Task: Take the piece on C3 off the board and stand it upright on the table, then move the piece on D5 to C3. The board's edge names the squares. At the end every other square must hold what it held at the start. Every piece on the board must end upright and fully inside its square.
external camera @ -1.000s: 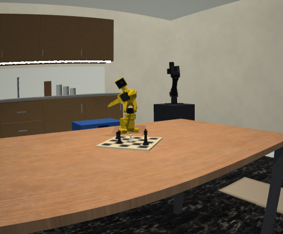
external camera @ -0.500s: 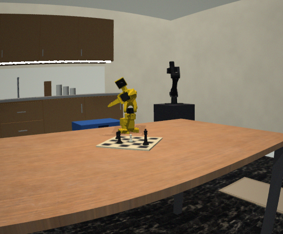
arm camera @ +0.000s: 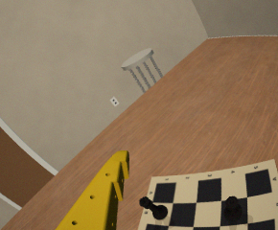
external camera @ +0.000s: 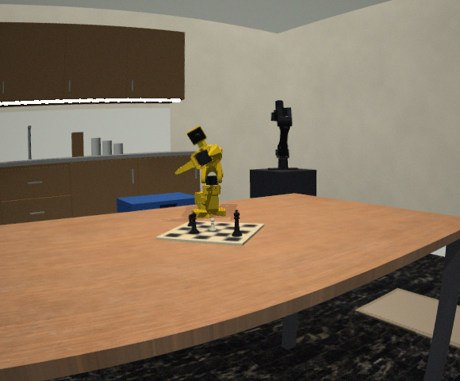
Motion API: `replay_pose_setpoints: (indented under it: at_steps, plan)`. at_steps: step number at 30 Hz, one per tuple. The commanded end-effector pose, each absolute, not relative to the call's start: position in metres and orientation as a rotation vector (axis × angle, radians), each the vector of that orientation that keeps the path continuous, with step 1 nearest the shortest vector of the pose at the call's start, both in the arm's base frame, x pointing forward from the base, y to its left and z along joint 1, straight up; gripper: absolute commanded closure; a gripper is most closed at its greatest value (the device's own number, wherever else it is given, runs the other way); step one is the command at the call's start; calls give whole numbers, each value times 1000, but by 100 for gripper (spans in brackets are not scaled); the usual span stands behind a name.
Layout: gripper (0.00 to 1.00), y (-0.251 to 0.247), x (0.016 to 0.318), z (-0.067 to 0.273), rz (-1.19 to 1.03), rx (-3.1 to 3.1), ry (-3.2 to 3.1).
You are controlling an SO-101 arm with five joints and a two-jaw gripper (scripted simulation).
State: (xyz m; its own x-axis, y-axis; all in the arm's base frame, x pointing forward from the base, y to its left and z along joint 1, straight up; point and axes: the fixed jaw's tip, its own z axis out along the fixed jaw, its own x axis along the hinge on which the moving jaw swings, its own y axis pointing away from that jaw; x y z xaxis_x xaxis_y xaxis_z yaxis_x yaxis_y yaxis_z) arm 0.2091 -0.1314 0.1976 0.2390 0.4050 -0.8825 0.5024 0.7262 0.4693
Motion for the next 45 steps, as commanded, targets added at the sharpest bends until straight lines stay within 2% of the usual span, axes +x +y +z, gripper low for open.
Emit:
replay_pose_setpoints:
  at_steps: [1,16,26,40,43,45]
  plan:
    - [0,-131,209,198,-77,821,1372]
    - [2,-128,208,200,-84,807,1386]
    - [11,-114,204,196,-112,752,1494]
    - [30,-85,189,180,-160,621,1729]
    - [30,-85,189,180,-160,621,1729]
    - [35,-77,183,174,-171,578,1791]
